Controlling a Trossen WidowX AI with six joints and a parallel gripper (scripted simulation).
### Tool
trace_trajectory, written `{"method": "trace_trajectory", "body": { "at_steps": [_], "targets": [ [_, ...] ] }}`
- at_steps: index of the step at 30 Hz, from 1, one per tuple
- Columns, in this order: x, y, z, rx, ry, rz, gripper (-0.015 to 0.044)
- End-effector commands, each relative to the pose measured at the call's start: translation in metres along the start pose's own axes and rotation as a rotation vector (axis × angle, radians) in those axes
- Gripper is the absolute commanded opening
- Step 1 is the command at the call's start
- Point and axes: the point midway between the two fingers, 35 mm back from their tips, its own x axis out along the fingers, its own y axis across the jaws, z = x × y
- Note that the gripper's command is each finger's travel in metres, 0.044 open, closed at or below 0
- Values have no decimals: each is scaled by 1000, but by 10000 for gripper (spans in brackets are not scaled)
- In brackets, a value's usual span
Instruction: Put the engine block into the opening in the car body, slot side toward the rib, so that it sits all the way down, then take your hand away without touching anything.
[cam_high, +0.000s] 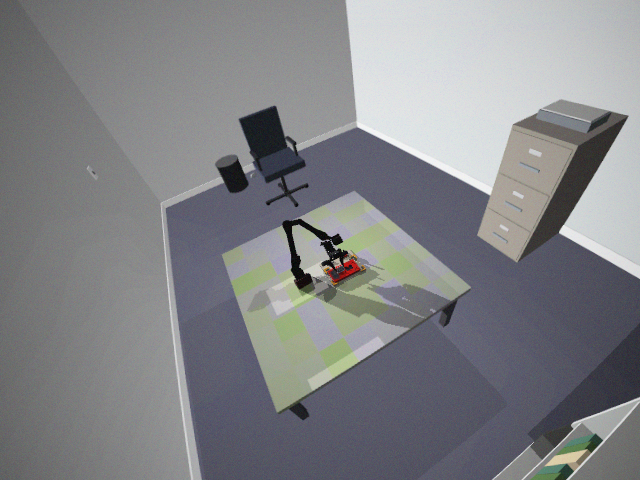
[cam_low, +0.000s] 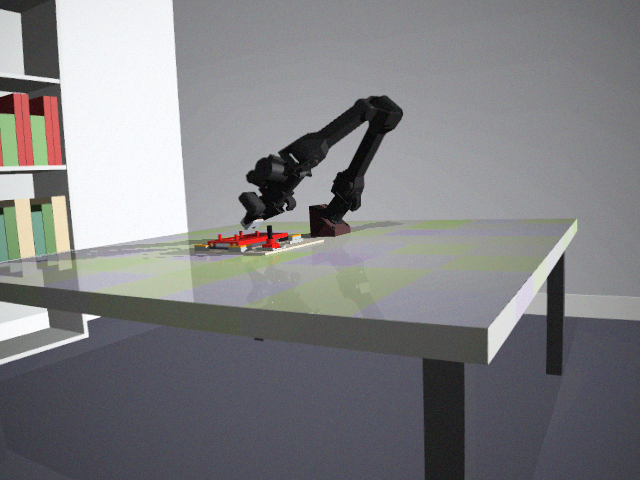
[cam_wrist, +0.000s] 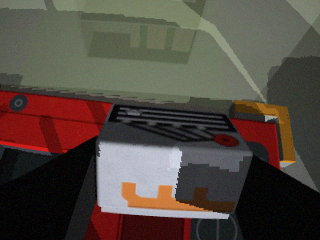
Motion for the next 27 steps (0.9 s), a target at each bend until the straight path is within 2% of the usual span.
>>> {"method": "trace_trajectory", "body": {
  "at_steps": [1, 15, 27],
  "targets": [
    [7, -2, -6, 5, -4, -4, 0],
    [14, -1, -14, 5, -3, -4, 0],
    [12, -1, -13, 7, -15, -2, 315]
  ]
}}
